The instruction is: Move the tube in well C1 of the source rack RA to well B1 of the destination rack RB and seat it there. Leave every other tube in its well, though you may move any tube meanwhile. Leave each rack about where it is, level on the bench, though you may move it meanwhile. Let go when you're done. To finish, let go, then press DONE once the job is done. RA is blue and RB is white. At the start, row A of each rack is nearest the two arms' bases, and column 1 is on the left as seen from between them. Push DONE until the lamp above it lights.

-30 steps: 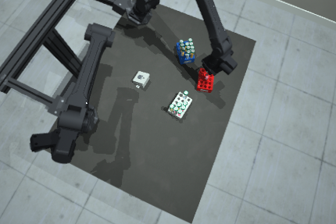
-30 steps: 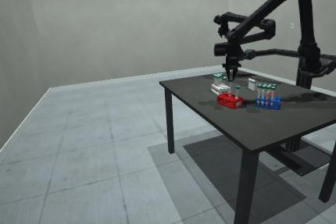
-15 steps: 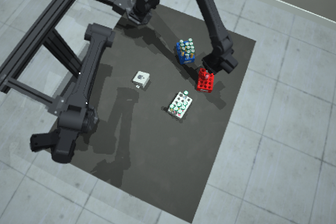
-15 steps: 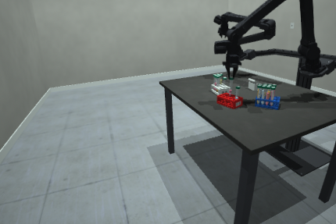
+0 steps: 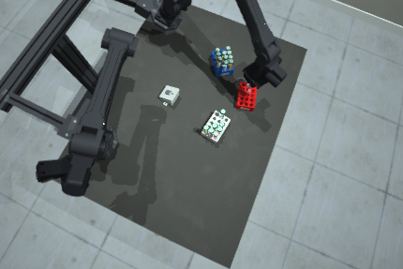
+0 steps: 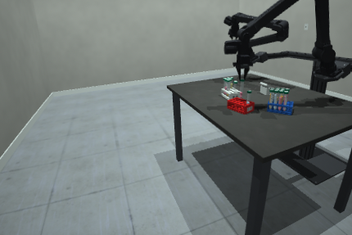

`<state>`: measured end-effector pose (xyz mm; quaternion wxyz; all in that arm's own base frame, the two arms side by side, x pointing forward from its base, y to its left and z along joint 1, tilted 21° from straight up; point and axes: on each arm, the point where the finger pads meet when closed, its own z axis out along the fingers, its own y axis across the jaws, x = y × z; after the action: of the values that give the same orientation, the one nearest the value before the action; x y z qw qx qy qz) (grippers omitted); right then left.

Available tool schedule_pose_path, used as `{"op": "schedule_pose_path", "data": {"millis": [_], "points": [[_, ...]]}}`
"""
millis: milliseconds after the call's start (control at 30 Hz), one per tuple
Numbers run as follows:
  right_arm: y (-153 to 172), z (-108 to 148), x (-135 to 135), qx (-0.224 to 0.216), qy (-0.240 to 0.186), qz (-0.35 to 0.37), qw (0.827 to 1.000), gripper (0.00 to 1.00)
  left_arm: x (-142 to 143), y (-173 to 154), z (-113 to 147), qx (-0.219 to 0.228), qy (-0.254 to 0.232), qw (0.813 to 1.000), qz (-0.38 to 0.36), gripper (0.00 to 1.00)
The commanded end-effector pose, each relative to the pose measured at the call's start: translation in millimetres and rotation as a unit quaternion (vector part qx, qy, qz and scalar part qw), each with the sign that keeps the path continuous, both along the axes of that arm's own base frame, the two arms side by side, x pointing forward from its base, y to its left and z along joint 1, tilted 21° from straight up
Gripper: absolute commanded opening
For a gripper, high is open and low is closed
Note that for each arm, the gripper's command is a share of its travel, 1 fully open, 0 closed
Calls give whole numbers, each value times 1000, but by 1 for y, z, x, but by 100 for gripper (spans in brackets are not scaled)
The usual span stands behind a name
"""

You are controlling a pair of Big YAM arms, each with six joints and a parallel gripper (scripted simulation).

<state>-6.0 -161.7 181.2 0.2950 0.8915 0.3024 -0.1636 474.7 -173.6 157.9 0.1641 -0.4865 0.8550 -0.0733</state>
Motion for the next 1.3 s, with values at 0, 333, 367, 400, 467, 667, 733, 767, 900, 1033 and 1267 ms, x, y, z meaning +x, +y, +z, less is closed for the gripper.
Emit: {"op": "schedule_pose_path", "data": {"millis": [0,333,367,400,467,667,733,767,900,1033,1267], "points": [[-2,16,1,-16,-4,0,1000,30,-1,-8,26,-9,-20,1000,-2,0],[-2,16,1,-16,-4,0,1000,30,-1,-10,33,-7,-19,1000,-3,0],[-2,16,1,-16,-4,0,1000,30,-4,-8,36,-8,-20,1000,-3,0],[-2,16,1,-16,-4,0,1000,30,-4,-8,36,-8,-20,1000,-2,0],[-2,16,1,-16,-4,0,1000,30,-3,-10,42,-10,-24,1000,-2,0],[-2,16,1,-16,-4,0,1000,30,-16,-10,26,-9,-20,1000,-2,0],[-2,16,1,-16,-4,0,1000,30,-18,-12,24,-9,-21,1000,-2,0],[-2,16,1,-16,-4,0,1000,30,-19,-12,23,-9,-21,1000,-2,0],[-2,16,1,-16,-4,0,1000,30,-23,-12,19,-7,-16,1000,-2,0],[-2,16,1,-16,-4,0,1000,30,-28,-14,18,-9,-19,1000,-2,0],[-2,16,1,-16,-4,0,1000,30,-38,-18,14,-9,-19,1000,-2,0]]}}
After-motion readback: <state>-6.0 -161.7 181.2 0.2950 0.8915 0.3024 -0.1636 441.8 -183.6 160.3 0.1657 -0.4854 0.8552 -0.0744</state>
